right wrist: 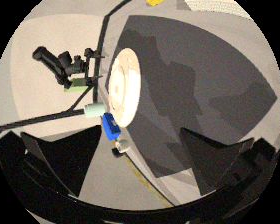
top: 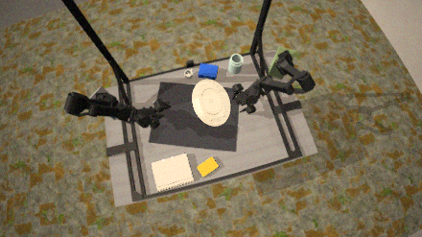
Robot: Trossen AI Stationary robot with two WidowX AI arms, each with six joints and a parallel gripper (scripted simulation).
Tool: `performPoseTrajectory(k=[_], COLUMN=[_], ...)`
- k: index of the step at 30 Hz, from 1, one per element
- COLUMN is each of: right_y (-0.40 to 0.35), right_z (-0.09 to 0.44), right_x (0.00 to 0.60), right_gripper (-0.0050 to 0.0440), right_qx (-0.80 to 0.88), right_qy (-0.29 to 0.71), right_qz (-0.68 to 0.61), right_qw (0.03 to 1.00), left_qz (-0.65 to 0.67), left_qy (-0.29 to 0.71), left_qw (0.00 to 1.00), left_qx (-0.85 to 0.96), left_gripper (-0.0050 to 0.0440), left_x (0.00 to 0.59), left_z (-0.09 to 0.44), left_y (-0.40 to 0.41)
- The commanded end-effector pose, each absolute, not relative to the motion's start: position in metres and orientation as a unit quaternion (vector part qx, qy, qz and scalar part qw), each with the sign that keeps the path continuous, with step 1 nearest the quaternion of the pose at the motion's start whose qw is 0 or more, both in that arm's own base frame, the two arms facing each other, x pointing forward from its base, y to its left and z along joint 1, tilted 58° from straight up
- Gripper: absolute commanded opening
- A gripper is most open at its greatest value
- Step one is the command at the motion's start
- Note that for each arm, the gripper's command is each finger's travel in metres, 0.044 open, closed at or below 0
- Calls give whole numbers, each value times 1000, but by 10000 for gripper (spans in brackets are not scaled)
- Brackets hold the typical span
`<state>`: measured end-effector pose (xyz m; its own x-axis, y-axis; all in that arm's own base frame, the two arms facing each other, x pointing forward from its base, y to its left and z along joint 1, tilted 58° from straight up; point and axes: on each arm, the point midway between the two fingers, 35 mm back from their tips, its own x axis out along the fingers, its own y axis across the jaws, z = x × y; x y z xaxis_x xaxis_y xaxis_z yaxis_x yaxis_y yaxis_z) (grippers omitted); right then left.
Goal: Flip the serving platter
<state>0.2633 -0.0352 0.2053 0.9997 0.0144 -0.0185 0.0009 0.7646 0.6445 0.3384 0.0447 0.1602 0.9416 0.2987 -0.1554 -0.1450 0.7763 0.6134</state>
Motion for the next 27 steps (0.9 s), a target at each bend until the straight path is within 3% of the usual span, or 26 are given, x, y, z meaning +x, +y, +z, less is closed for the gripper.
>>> performPoseTrajectory(k=[1, 10, 22, 27], right_y=[-10, 46, 139, 145], right_z=[222, 253, 306, 311], right_x=[278, 281, 245, 240], right_gripper=[440, 440, 440, 440], right_qx=[330, 316, 307, 307], right_qy=[11, 9, 10, 11], right_qz=[11, 53, 122, 127], right_qw=[944, 947, 944, 943], left_qz=[113, 120, 127, 127], left_qy=[106, 70, 14, 11], left_qw=[943, 949, 944, 943], left_qx=[295, 284, 304, 307], left_gripper=[440, 440, 440, 440], left_x=[338, 317, 247, 240], left_z=[186, 231, 305, 311], left_y=[70, 110, 145, 145])
